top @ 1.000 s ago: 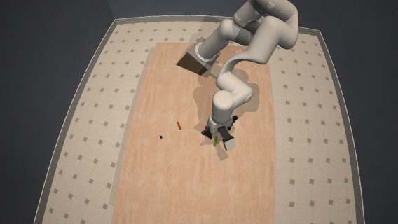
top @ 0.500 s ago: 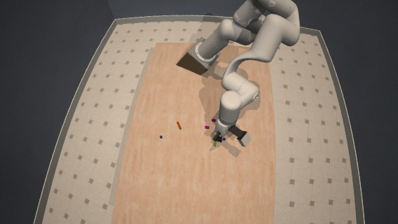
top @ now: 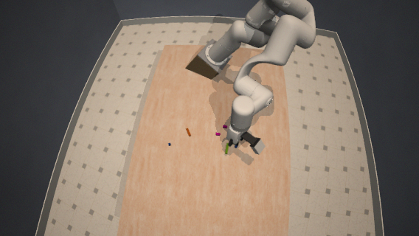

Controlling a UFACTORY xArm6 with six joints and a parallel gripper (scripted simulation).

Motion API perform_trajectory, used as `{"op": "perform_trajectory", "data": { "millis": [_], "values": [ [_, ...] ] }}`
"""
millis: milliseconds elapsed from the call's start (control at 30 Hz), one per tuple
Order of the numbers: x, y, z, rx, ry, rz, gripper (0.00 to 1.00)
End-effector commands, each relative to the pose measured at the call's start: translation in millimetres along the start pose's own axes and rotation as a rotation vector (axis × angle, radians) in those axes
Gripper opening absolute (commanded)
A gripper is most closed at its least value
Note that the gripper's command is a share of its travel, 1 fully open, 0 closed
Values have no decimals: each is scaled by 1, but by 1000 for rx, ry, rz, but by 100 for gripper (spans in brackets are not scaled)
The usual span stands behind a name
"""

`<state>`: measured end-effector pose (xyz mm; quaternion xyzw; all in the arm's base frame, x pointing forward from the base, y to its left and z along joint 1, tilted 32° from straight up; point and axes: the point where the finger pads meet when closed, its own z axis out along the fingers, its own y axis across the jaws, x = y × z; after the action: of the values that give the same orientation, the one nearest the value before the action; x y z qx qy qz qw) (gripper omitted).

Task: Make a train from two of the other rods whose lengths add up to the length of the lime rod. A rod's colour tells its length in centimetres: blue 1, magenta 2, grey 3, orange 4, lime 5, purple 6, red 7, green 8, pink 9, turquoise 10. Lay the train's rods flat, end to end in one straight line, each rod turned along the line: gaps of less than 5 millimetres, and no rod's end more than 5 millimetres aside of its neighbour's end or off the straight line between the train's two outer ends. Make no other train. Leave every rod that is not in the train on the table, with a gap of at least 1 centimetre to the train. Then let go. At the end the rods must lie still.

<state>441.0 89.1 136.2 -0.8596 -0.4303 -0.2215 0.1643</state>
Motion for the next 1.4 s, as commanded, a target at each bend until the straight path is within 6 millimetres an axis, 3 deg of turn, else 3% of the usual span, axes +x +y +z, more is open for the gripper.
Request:
{"op": "perform_trajectory", "data": {
  "millis": [0, 933, 1367],
  "values": [
    [1, 1, -1, -3, 2, -1, 24],
    [1, 1, 0, -3, 2, -1, 24],
    [1, 1, 12, -3, 2, -1, 24]
  ]
}}
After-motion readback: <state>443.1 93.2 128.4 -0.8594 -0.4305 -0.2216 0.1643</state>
